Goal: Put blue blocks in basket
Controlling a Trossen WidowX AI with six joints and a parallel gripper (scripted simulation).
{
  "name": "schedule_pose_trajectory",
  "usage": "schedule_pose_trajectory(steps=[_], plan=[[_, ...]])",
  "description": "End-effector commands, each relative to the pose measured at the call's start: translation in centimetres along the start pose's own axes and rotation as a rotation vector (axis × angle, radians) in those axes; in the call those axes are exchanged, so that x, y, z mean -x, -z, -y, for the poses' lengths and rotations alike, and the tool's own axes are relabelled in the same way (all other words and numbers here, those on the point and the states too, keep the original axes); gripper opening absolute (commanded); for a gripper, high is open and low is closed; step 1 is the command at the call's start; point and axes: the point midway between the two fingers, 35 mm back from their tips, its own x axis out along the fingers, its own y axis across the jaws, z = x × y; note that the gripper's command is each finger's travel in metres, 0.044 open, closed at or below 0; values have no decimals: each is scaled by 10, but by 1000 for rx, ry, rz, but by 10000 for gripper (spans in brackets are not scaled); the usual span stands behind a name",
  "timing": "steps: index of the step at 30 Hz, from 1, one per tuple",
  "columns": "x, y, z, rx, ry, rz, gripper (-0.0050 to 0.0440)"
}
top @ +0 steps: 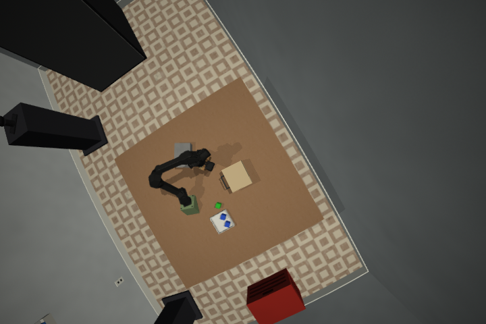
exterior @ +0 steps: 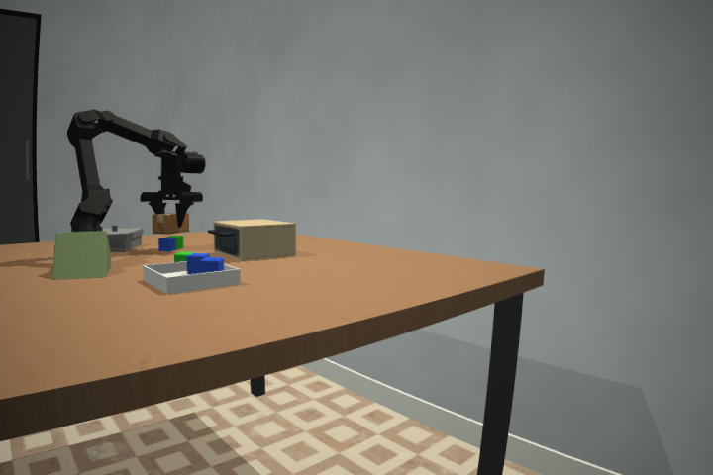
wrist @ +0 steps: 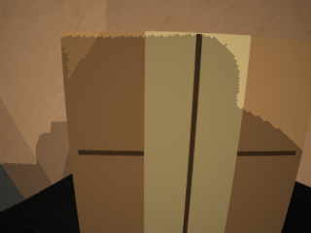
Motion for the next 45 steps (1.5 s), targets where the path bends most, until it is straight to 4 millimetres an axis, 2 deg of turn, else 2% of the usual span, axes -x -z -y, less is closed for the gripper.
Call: schedule_pose_trajectory(steps=[1,7,11,12,17,18,26,28,29,34,40,45], plan=[[28,-1,-2,9,1,12,0],[68,-1,-2,9,1,12,0],[68,-1,-2,9,1,12,0],[67,9,-3,61,1,12,0],[51,55,-12,31,1,12,0],[50,58,-12,31,1,12,0],[29,126,-19,61,1,12,0],[29,126,-19,61,1,12,0],[26,136,-20,61,1,12,0],[26,137,-20,61,1,12,0],[-13,137,-20,61,1,12,0],[-13,137,-20,61,1,12,0]])
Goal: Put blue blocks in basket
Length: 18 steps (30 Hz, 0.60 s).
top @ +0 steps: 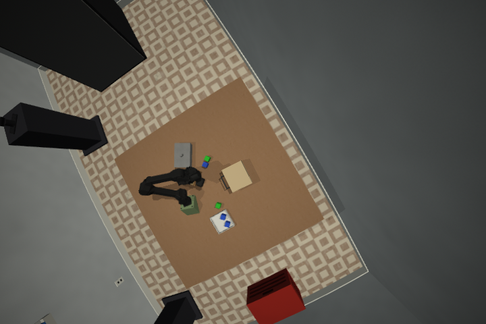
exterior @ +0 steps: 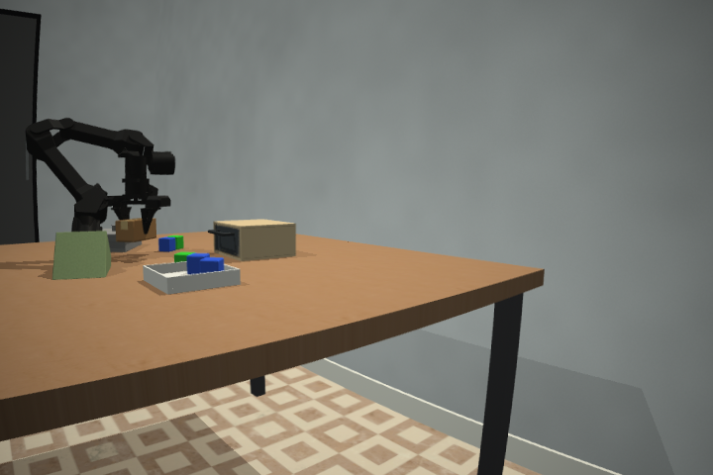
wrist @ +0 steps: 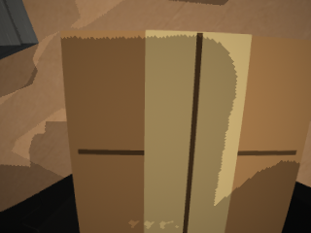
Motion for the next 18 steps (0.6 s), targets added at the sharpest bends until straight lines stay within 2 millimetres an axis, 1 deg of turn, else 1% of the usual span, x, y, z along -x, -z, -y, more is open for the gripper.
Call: schedule_pose_trajectory(steps=[1,9,18], plan=[[-6,1,0,0,6,0,0],[-27,1,0,0,6,0,0],[-32,1,0,0,6,0,0]])
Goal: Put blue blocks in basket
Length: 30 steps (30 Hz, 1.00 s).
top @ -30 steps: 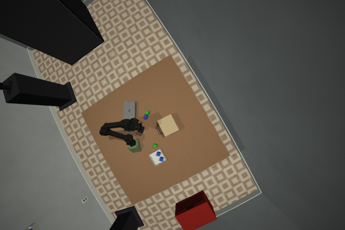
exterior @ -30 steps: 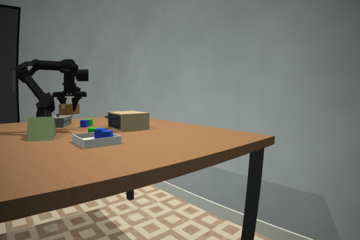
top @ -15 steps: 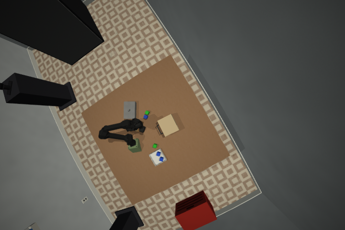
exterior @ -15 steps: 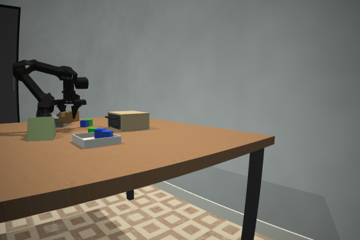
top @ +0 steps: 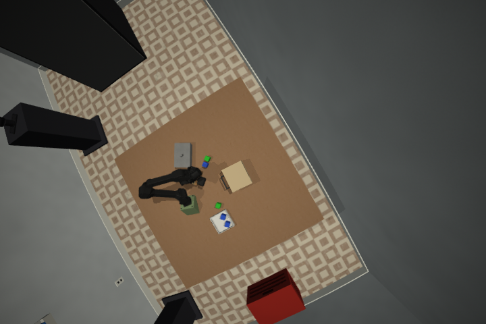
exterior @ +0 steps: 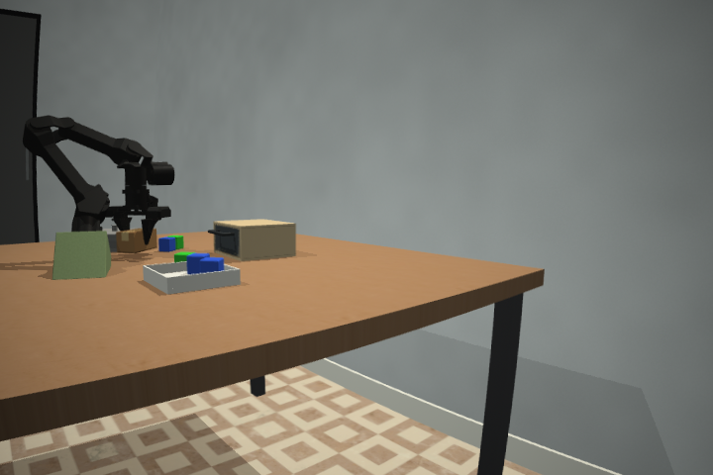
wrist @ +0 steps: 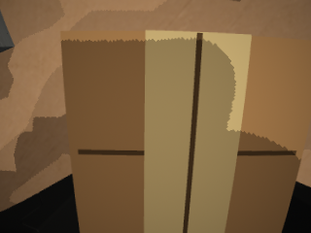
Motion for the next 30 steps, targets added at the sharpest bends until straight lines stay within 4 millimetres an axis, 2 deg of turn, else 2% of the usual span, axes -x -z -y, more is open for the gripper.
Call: schedule_pose_trajectory(steps=[1,11,18,19,28,30], plan=[[-4,2,0,-5,1,-6,0],[-14,2,0,-5,1,-6,0],[-14,2,0,-5,1,-6,0],[-14,2,0,-5,1,-6,440],[-14,2,0,-5,1,-6,440],[-1,2,0,-5,1,-6,440]])
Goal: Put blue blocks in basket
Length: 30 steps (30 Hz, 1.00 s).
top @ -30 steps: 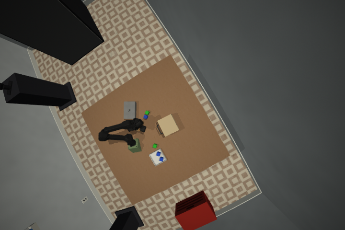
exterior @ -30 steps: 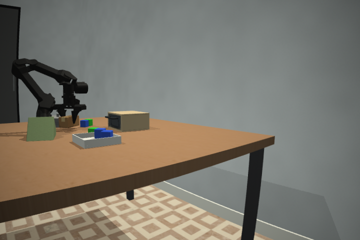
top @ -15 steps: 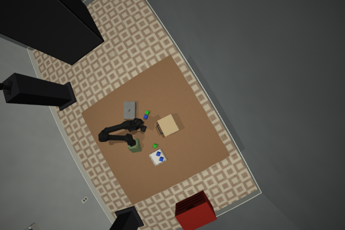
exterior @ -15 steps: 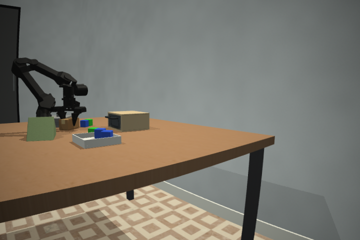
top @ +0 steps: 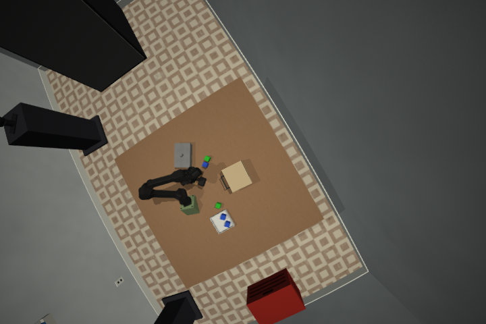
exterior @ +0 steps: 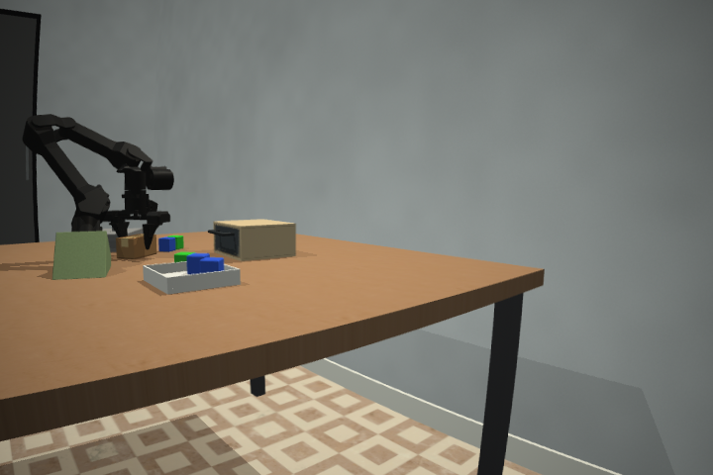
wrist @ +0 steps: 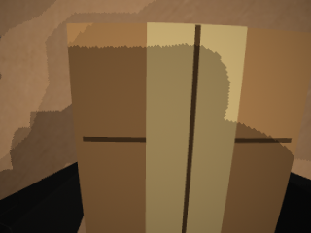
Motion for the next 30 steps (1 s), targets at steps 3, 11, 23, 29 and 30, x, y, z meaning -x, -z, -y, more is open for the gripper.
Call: schedule_pose_trajectory(steps=[3,11,23,29,30], plan=[[18,-1,1,0,5,6,440],[71,-1,1,0,5,6,440],[116,-1,0,0,5,6,440],[116,-1,0,0,5,6,440],[116,-1,0,0,5,6,440]])
